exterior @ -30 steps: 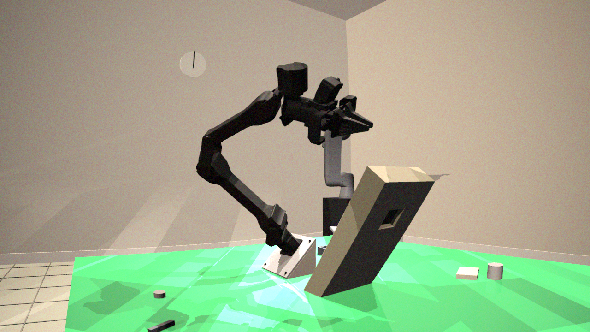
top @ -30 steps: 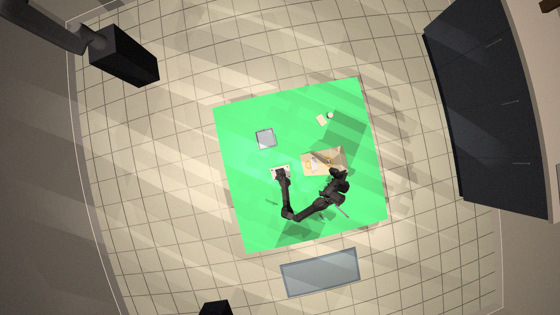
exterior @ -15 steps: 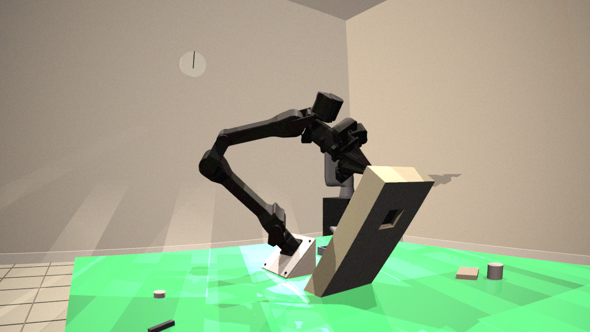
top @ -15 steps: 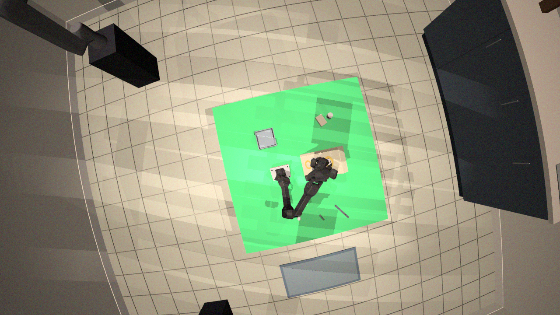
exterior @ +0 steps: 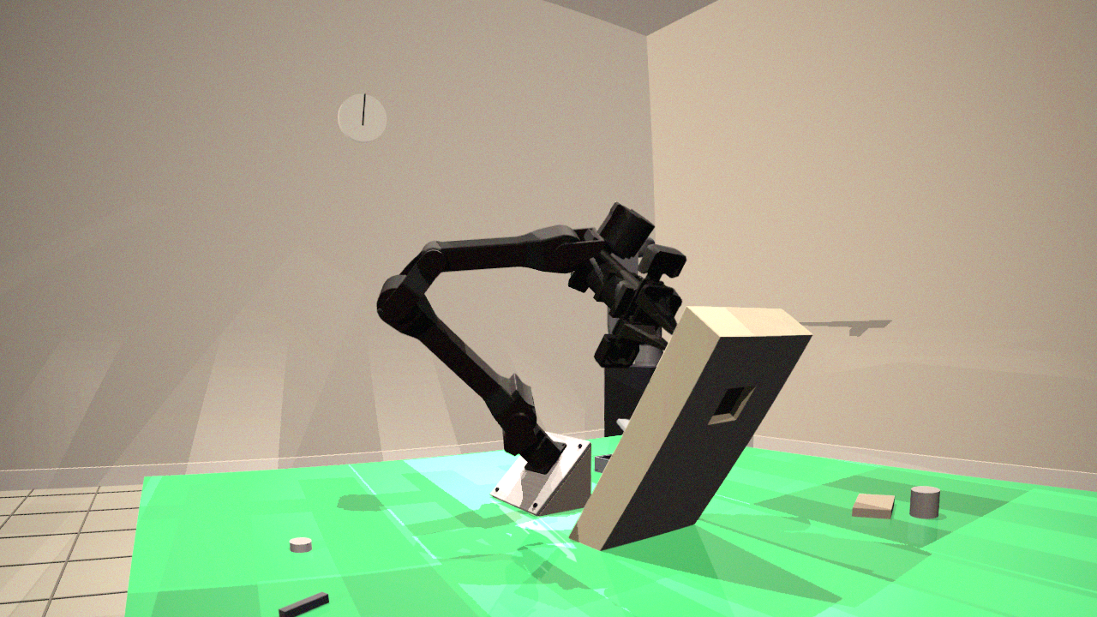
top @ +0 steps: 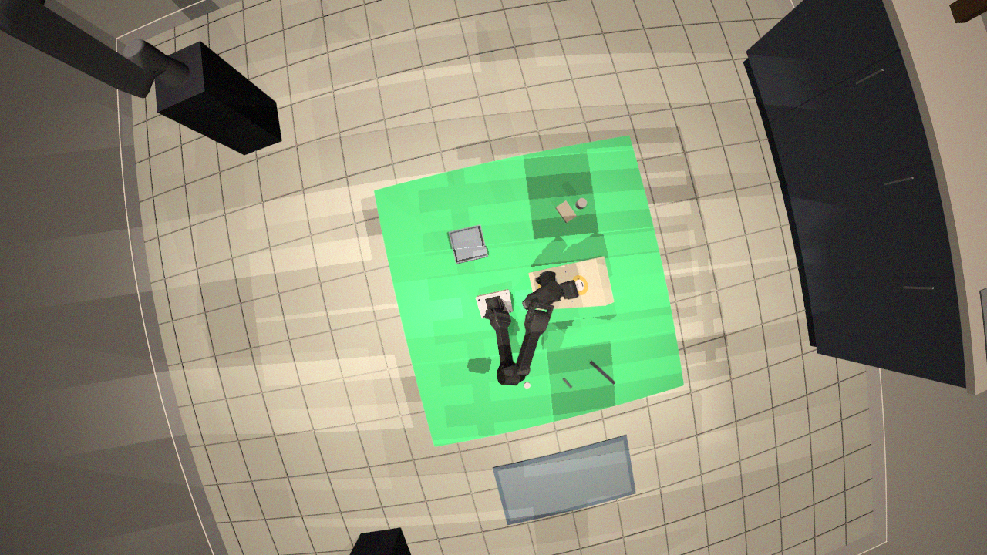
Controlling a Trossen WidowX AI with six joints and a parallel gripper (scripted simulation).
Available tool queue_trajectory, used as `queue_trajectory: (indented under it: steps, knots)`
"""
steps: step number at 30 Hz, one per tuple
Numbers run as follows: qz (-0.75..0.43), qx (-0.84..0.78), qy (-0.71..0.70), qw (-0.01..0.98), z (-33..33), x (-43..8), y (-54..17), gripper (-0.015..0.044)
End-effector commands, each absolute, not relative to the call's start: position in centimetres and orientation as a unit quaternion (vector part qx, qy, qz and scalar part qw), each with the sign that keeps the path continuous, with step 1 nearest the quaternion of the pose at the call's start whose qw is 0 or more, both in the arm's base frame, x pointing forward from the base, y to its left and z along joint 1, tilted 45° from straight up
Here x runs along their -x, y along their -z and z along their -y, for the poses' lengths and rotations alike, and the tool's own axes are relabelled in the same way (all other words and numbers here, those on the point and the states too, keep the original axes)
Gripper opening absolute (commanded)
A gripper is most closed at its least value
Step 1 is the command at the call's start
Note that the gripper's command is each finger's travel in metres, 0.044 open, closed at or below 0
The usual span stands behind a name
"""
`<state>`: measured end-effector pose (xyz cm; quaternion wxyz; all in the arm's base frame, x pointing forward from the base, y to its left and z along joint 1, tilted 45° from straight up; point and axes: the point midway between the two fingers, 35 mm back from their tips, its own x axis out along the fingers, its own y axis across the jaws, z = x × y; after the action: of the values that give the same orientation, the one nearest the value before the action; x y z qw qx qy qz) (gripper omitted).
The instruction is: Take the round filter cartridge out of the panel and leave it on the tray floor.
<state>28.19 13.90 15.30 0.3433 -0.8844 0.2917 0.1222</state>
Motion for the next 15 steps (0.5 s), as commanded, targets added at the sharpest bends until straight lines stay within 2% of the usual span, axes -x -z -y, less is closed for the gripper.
queue_trajectory:
  steps: [1,15]
  knots:
    - [-0.292,0.891,-0.122,0.327,-13.7,-28.0,-15.1,0.0091]
    - [-0.294,0.889,-0.124,0.328,-13.2,-29.1,-14.4,0.0091]
